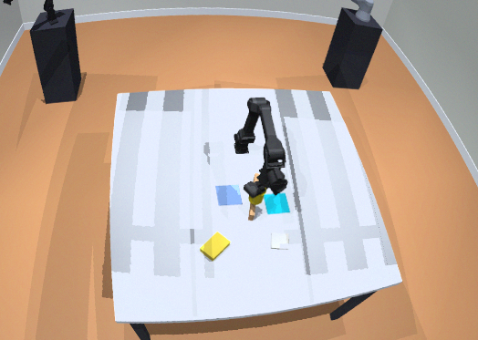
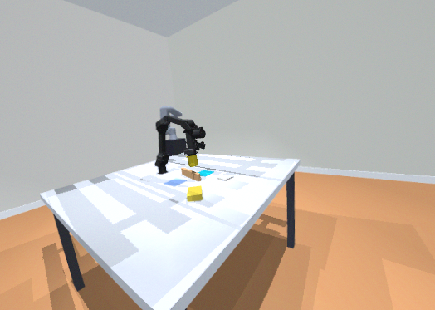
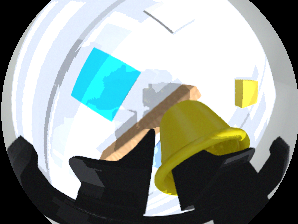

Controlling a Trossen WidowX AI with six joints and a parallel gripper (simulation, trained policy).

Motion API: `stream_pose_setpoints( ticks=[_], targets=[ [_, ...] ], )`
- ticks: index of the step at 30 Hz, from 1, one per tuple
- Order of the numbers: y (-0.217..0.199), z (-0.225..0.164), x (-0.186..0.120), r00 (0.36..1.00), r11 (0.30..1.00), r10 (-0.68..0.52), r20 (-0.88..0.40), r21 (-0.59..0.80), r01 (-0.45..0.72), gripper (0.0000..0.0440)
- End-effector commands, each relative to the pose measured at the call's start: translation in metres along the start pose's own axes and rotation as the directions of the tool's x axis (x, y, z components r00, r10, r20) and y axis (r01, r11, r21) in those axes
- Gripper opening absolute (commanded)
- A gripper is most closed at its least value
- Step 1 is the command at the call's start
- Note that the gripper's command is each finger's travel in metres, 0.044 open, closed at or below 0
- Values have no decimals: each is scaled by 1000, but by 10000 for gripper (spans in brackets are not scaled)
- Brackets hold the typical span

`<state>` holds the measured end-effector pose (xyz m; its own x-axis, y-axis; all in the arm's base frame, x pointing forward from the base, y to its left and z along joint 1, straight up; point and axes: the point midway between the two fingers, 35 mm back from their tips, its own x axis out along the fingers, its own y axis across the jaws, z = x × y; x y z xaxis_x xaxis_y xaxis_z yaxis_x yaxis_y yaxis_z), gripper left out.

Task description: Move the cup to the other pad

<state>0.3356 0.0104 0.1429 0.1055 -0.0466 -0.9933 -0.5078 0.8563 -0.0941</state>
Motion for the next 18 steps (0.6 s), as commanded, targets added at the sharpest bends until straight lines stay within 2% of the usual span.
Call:
stream_pose_setpoints(
  ticks=[1,18],
  targets=[
    [9,12,-3,1000,1000,-4,26,-9,4,0],
    [66,53,4,996,998,2,87,-68,4,0]
  ],
)
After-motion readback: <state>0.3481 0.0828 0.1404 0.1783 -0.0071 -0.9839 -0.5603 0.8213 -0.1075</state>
